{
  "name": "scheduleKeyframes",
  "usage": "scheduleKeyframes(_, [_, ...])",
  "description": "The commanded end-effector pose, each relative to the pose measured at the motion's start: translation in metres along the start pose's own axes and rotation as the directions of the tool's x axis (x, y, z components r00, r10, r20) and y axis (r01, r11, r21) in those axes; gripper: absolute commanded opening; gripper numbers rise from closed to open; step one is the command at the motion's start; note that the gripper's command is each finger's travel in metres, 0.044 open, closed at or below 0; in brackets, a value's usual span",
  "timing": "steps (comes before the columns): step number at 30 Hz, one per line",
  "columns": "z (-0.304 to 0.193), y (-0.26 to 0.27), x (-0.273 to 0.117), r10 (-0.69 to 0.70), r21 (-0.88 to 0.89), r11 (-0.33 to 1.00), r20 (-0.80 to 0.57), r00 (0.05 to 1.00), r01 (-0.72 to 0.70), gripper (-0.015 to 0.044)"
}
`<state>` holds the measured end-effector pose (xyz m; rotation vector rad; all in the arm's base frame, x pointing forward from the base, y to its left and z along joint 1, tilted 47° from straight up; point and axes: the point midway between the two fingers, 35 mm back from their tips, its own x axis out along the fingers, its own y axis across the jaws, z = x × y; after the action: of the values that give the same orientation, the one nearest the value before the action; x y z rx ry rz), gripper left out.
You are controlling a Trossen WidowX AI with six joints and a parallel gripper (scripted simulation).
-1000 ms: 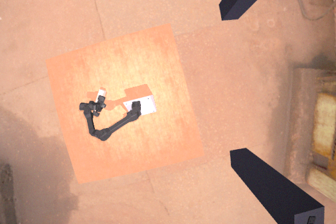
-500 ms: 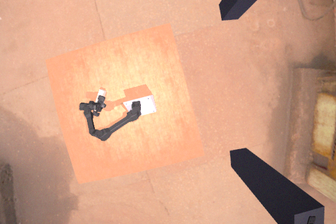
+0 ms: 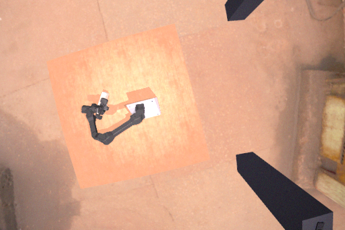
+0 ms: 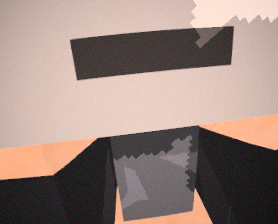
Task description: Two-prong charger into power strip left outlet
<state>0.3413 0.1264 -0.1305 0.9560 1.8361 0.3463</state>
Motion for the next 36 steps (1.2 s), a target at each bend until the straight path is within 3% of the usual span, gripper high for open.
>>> scheduleKeyframes(1, [0.0043, -0.0003, -0.0044, -0.002, -0.007, 1.0, 0.02, 1.0, 0.002, 0.0])
scheduleKeyframes(20, [0.0, 0.0003, -0.0002, -0.001, -0.001, 1.0, 0.001, 1.0, 0.001, 0.0])
scheduleKeyframes(36, [0.0, 0.0003, -0.0002, -0.001, -0.001, 1.0, 0.001, 1.0, 0.001, 0.042])
